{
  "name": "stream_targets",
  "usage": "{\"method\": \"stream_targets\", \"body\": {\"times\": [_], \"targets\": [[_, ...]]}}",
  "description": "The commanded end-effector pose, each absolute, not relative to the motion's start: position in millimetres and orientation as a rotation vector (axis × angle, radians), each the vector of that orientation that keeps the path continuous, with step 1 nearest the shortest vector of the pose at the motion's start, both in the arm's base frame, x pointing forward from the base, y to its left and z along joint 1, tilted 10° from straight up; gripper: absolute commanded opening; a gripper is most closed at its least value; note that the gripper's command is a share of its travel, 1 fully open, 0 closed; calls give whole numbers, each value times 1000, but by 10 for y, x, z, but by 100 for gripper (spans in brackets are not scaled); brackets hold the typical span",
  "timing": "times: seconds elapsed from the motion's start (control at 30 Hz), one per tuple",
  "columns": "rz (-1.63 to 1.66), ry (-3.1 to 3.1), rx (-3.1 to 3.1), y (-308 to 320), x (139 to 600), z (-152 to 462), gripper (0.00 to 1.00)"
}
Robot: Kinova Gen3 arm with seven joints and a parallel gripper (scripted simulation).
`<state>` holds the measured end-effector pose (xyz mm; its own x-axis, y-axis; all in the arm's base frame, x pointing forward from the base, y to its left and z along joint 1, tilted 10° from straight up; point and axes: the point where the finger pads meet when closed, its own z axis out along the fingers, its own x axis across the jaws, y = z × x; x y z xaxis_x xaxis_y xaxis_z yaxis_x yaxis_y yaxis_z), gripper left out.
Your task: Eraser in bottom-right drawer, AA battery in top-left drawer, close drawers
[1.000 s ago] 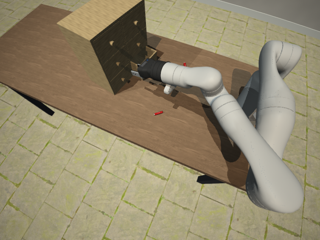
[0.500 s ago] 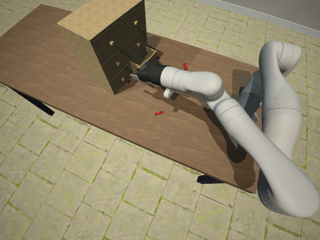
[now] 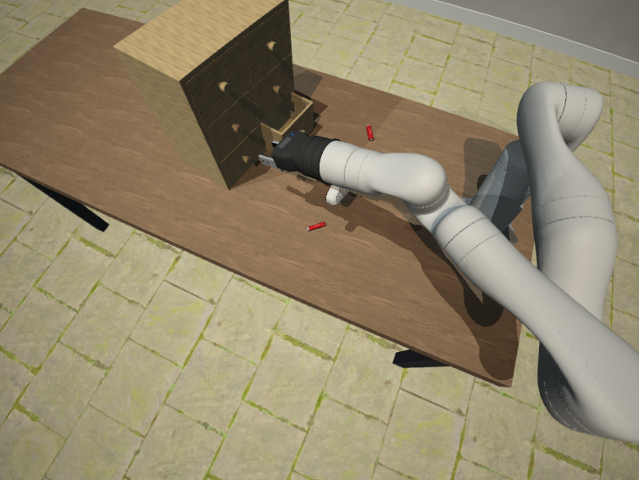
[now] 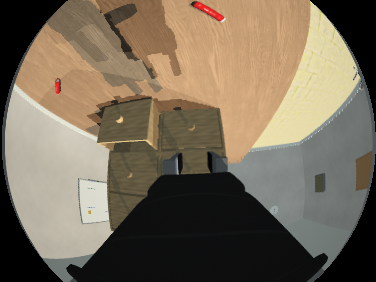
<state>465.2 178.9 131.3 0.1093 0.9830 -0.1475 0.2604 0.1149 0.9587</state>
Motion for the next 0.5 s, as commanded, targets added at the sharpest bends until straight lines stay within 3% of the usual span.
{"method": "stream_targets", "body": {"times": [0.0, 0.47], "targets": [[894, 1362, 1346, 1878, 4624, 1311, 75], [894, 1362, 1346, 2051, 4543, 1285, 75]]}}
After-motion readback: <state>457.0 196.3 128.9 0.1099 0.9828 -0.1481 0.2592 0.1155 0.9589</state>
